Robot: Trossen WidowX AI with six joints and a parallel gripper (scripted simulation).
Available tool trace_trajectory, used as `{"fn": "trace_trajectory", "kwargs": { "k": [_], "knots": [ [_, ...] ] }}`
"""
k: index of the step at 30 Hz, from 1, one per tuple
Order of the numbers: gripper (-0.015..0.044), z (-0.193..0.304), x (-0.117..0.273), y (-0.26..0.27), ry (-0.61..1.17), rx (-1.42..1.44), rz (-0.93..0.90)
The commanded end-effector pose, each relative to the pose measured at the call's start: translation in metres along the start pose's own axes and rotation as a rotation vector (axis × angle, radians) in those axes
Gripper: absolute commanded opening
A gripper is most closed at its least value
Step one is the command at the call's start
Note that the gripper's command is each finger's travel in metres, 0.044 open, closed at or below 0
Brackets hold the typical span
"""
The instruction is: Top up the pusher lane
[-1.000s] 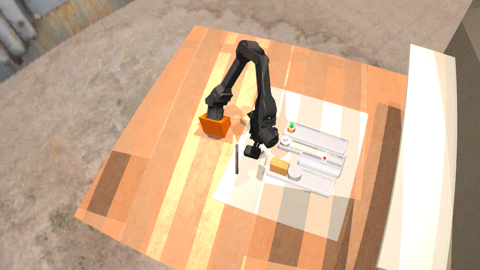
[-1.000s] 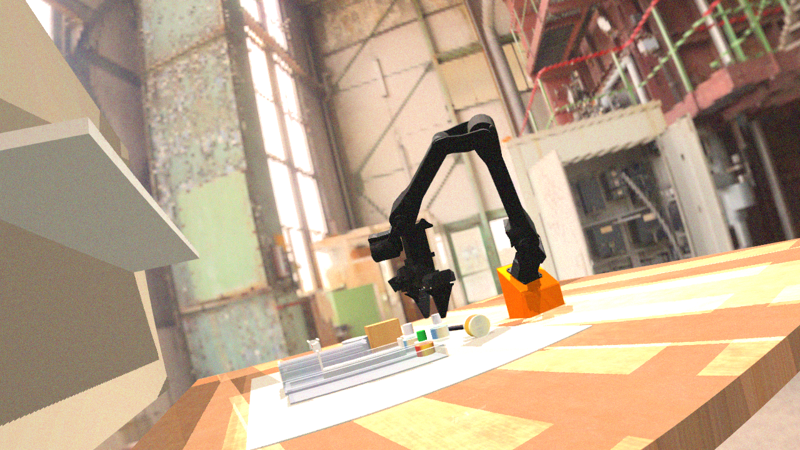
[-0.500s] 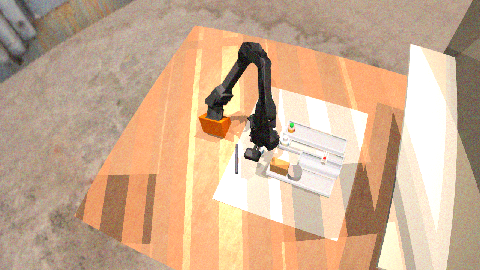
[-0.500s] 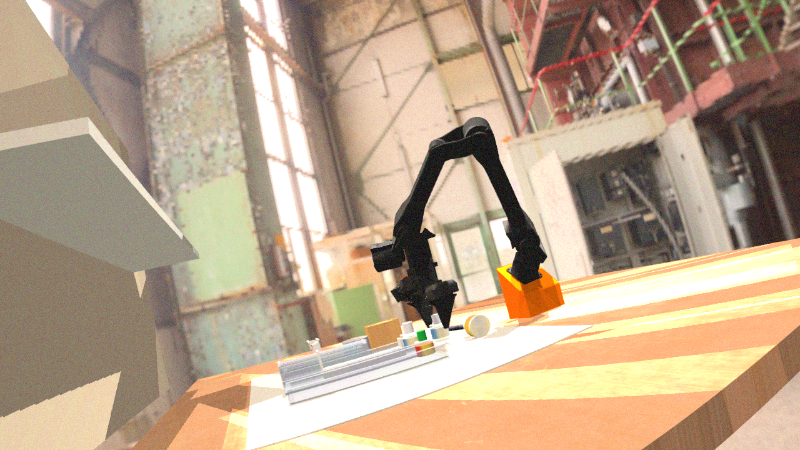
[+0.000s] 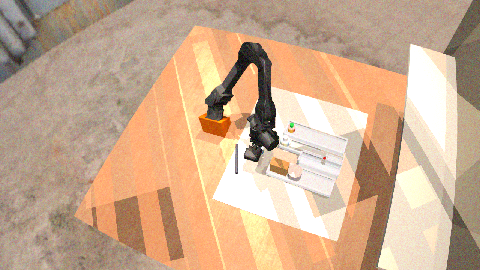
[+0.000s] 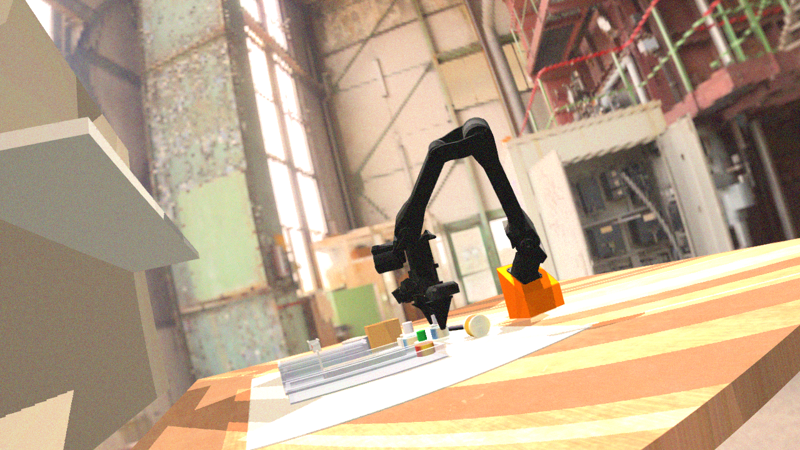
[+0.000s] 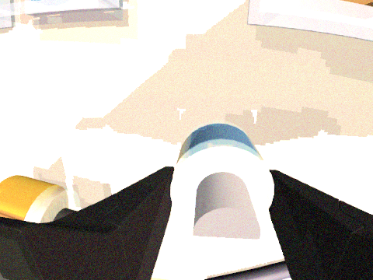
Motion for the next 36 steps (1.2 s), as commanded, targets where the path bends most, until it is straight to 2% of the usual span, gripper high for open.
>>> {"fn": "trace_trajectory", "kwargs": {
  "k": [1, 6, 7, 19, 24, 36],
  "knots": [
    [0.0138, 0.000, 0.000, 0.000, -0.002, -0.006, -0.002],
    [0.0006, 0.000, 0.016, -0.002, -0.002, -0.007, 0.002],
    [0.0000, 0.000, 0.023, -0.003, -0.001, -0.007, 0.003],
    [0.0000, 0.011, 0.104, 0.001, 0.000, -0.008, 0.002],
    [0.0000, 0.008, 0.103, 0.003, 0.001, -0.009, 0.003],
    [0.0000, -0.037, 0.078, 0.032, -0.001, -0.032, 0.013]
  ]
}}
Point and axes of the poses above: the point midway between the two fingers, 35 mm back from their tips, its own x axis back along the fingers, its own y axis across the jaws, z = x × y, the point moved 3 cm from there along x, back along the fingers, and after that the axes turned 13 degrees about x, right-handed, at the moved point
